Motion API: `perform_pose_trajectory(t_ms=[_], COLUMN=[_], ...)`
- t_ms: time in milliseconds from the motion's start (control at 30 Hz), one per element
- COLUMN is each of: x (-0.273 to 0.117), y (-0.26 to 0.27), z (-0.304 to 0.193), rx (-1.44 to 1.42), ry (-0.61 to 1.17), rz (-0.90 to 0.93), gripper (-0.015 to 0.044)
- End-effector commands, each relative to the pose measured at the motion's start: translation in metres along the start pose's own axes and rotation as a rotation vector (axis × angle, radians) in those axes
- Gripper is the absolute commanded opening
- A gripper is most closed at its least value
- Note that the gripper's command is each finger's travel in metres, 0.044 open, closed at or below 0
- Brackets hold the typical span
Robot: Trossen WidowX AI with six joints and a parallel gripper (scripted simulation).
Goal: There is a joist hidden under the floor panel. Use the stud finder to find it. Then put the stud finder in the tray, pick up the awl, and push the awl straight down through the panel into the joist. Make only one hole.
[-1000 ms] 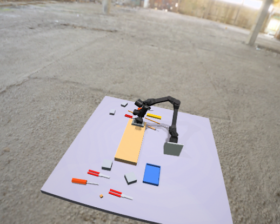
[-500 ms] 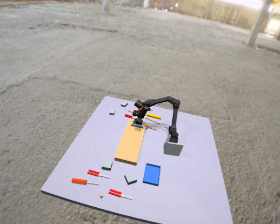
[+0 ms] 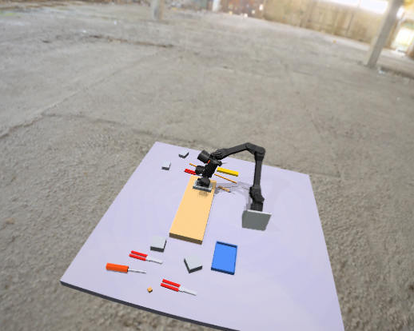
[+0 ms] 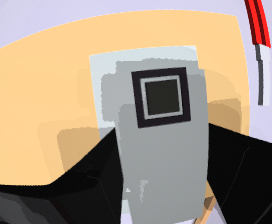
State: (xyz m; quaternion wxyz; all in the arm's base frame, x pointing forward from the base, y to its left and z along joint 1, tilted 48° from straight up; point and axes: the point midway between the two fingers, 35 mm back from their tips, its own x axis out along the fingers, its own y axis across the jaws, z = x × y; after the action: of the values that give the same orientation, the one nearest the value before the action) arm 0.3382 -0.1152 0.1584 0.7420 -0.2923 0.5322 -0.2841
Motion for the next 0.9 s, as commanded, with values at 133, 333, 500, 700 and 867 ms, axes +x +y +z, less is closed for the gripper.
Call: perform_pose_trajectory(t_ms=[133,333,500,700,867], x=[0.000,0.000,0.000,0.000,0.000], y=[0.019,0.030,0.039,0.050,0.060], z=[-0.001,-0.001,-0.001,-0.001,-0.001], rx=[-0.002,-0.002,-0.002,-0.002,-0.002], ry=[0.000,0.000,0.000,0.000,0.000], rz=[0.001,0.002,0.002,0.002,0.003], gripper=[0.0000,0.0000,0.0000,0.0000,0.0000])
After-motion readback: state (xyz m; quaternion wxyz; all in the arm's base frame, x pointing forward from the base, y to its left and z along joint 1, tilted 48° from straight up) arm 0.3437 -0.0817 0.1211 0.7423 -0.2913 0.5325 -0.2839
